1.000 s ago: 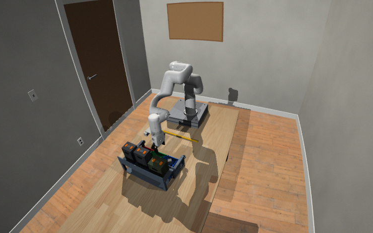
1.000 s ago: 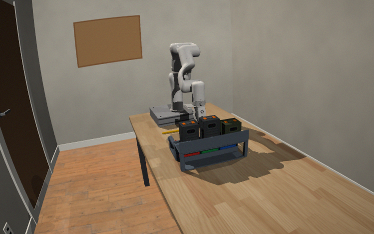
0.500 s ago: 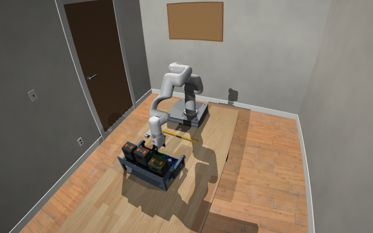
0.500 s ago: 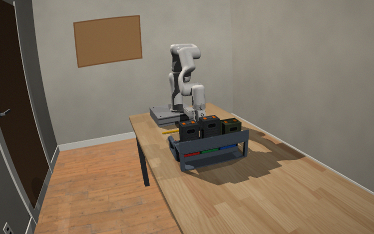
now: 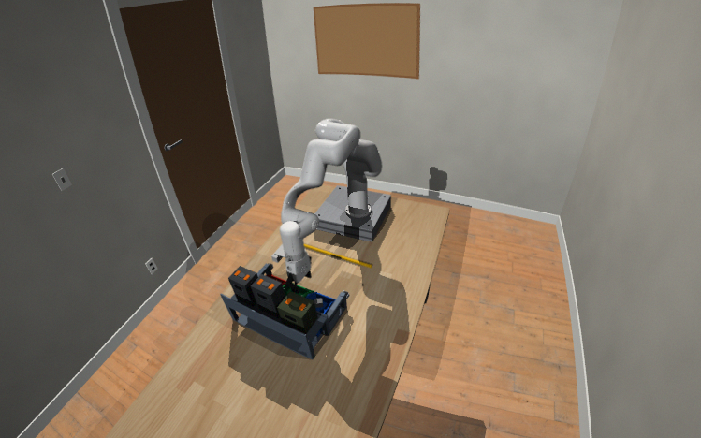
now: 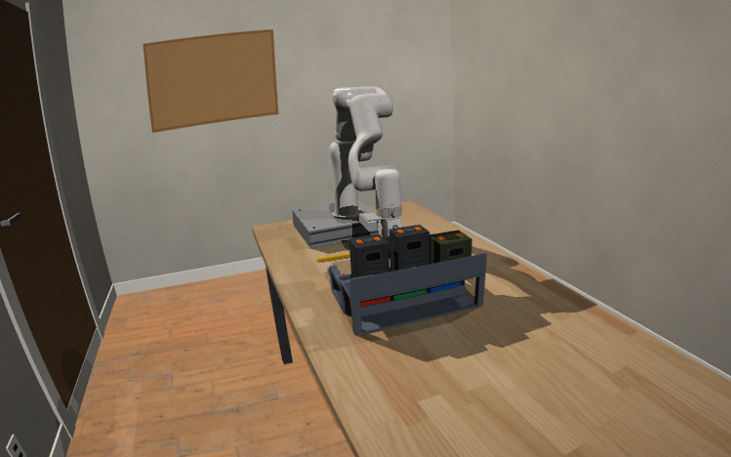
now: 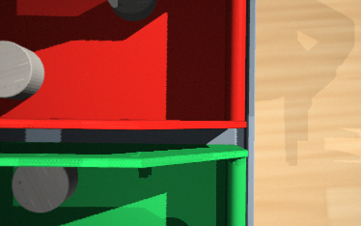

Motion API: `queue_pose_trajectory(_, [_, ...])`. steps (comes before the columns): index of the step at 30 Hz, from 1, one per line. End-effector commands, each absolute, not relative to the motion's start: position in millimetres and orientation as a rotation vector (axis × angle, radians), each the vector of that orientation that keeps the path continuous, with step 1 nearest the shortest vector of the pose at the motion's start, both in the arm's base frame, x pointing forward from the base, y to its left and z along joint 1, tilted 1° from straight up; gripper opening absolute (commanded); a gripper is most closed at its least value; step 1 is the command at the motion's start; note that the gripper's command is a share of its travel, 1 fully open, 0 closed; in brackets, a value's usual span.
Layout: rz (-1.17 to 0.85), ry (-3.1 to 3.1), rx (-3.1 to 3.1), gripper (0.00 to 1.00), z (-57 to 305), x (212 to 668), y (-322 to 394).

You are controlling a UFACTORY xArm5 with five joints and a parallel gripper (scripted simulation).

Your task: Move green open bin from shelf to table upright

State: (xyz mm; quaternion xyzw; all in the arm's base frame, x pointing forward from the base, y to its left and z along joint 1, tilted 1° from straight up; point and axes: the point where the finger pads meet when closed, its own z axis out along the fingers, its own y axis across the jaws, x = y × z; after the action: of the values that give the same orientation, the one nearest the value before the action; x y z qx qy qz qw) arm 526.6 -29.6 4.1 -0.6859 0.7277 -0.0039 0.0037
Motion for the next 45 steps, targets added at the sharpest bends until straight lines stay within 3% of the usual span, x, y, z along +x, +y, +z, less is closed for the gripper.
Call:
queue_pose_trajectory(1, [-0.012, 2.277, -2.146, 1.0, 3, 528, -30])
queue_pose_trajectory(45, [-0.012, 2.277, -2.146, 1.0, -19, 528, -30])
